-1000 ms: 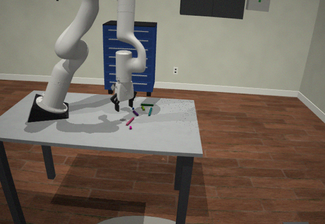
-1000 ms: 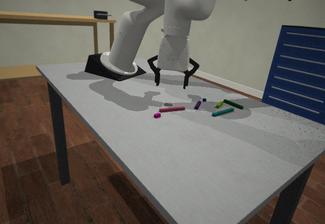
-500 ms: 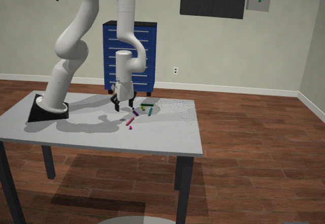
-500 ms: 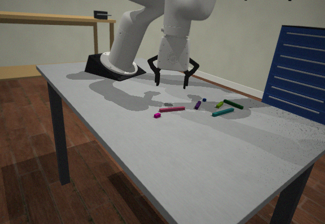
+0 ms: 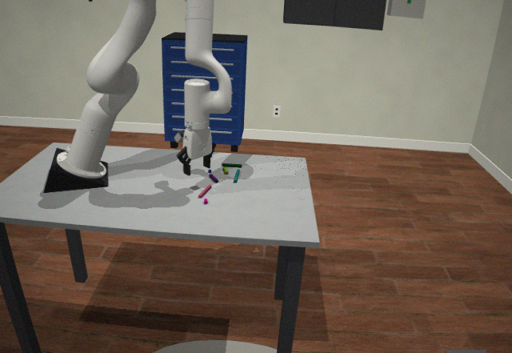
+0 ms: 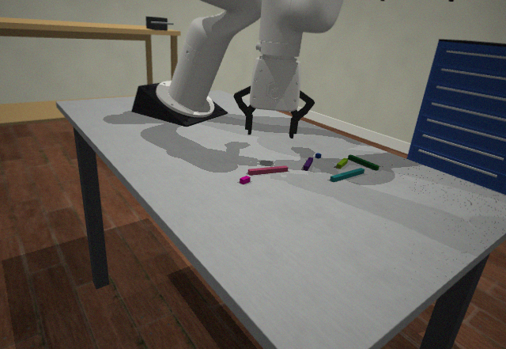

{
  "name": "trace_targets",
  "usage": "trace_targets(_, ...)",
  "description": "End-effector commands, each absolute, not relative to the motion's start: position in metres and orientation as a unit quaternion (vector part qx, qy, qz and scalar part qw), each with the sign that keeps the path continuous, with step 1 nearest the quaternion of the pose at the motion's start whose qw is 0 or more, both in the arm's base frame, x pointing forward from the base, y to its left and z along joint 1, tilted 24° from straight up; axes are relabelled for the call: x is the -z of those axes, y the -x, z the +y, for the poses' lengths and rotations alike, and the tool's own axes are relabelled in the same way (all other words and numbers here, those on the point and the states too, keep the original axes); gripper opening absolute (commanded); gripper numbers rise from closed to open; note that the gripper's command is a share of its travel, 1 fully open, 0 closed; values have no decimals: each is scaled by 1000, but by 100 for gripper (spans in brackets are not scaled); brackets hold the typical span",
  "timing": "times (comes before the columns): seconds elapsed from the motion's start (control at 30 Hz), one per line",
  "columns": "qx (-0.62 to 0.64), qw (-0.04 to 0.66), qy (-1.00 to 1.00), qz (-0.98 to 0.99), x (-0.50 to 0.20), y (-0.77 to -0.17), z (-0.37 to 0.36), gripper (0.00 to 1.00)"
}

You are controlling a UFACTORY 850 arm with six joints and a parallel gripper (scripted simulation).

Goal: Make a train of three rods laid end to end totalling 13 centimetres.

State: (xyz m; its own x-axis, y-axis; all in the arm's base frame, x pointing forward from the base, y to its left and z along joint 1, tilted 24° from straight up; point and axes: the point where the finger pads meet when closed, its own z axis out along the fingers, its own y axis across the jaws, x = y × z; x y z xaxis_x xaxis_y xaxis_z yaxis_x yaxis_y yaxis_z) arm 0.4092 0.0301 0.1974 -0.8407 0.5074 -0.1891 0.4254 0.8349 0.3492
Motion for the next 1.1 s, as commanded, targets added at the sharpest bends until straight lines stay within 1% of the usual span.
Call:
trace_targets(0.0,-136,150,-166,965,-203,-415,47,100)
trace_targets(0.23,-114,169,-31,979,-211,-421,77,100)
trace_targets(0.3,-114,169,-31,979,-211,-421,77,100)
trace_targets(0.33,-105,176,24,978,-215,-423,90,100)
trace_targets(0.47,-95,185,86,974,-220,-426,104,100)
trace_targets(1.07,-93,186,92,974,-220,-426,106,100)
